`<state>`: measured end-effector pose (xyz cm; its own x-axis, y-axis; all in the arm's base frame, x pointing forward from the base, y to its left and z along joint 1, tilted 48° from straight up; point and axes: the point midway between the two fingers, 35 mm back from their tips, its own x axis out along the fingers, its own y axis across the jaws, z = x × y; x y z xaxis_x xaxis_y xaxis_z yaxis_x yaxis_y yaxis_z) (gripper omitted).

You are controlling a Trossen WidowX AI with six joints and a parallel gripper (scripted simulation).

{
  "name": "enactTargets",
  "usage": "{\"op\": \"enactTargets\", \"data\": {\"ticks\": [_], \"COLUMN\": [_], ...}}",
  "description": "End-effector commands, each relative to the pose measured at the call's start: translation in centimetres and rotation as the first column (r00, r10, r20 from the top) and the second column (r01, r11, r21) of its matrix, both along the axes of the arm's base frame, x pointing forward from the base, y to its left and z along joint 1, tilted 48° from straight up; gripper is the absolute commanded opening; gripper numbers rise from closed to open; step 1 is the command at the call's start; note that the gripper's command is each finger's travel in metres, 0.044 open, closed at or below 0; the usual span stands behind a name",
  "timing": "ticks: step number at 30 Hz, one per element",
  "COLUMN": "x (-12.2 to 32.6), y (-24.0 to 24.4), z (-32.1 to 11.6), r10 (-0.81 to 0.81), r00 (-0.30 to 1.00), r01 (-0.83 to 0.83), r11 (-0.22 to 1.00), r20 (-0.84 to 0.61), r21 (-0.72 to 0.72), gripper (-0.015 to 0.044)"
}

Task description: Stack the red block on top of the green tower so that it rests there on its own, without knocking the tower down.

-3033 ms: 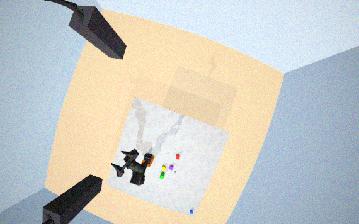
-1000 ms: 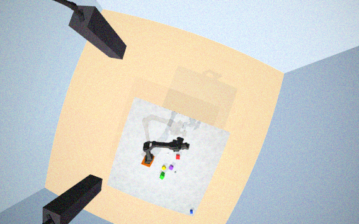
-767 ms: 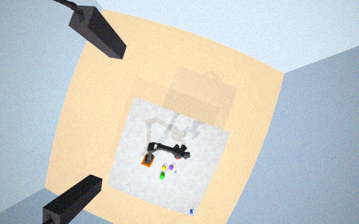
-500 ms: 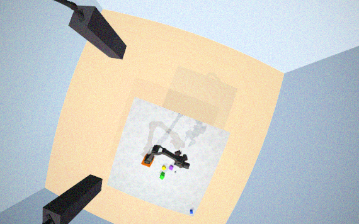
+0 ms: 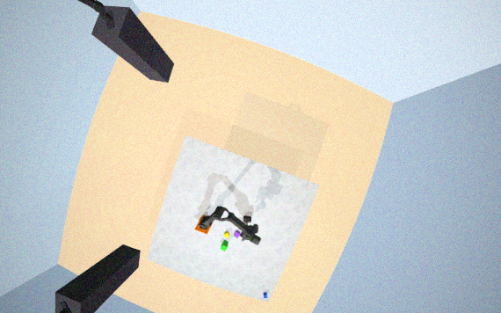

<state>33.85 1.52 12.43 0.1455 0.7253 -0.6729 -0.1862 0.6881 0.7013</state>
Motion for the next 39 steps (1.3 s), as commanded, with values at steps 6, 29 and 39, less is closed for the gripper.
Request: {"op": "enactTargets", "data": {"ticks": [6,29,39], "x": [0.1,0.6,0.7], "y": [3.4,5.6,6.8], "z": [-3.0,-5.2,-6.2], "r10": [0.002,0.002,0.002], "r00": [1.000,1.000,1.000], "r01": [-0.002,-0.002,-0.002], "r11": [1.000,1.000,1.000], "r20": [-0.013,-0.013,-0.013], "r21": [0.010,0.009,0.011], "gripper": [0.0440,0.0440,0.0440]}}
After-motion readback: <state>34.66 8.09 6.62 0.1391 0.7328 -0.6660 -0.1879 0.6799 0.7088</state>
